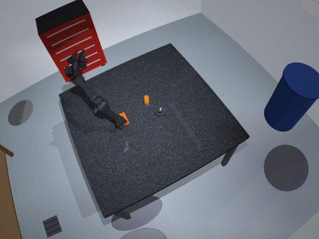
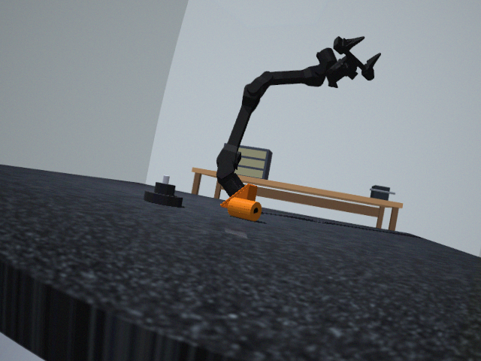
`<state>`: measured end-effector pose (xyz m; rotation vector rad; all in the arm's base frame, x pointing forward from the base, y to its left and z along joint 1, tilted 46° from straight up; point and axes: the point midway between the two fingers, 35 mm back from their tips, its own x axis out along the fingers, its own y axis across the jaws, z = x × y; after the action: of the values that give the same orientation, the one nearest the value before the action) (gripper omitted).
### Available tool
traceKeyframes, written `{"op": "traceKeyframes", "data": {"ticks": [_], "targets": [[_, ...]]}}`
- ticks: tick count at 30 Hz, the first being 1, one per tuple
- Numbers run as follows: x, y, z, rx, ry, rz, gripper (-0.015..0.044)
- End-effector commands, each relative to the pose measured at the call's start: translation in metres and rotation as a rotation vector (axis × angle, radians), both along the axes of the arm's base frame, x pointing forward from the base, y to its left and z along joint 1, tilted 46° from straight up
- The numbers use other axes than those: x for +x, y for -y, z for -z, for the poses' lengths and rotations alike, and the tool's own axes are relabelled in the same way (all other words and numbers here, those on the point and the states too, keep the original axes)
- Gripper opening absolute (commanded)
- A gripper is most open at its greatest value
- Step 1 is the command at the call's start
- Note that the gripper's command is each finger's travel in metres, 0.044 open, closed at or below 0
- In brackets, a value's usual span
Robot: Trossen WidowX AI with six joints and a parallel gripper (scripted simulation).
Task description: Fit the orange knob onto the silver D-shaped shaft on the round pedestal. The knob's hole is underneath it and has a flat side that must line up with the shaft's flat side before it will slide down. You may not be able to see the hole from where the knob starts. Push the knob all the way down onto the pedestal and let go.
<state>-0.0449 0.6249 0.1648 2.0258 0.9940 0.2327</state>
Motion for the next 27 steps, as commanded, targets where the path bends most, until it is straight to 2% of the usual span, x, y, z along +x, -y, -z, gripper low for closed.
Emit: {"op": "traceKeyframes", "data": {"ticks": [1, 4, 8, 13, 20, 27], "targets": [[0.005, 0.0, 0.002, -0.01, 0.001, 0.006, 0.0426], [0.072, 0.011, 0.032, -0.151, 0.004, 0.088, 0.044], [0.122, 0.027, 0.054, -0.261, -0.007, 0.153, 0.044], [0.206, 0.075, 0.093, -0.464, -0.06, 0.279, 0.044], [0.301, 0.177, 0.14, -0.749, -0.207, 0.468, 0.044], [0.354, 0.306, 0.175, -1.022, -0.446, 0.666, 0.044]]}}
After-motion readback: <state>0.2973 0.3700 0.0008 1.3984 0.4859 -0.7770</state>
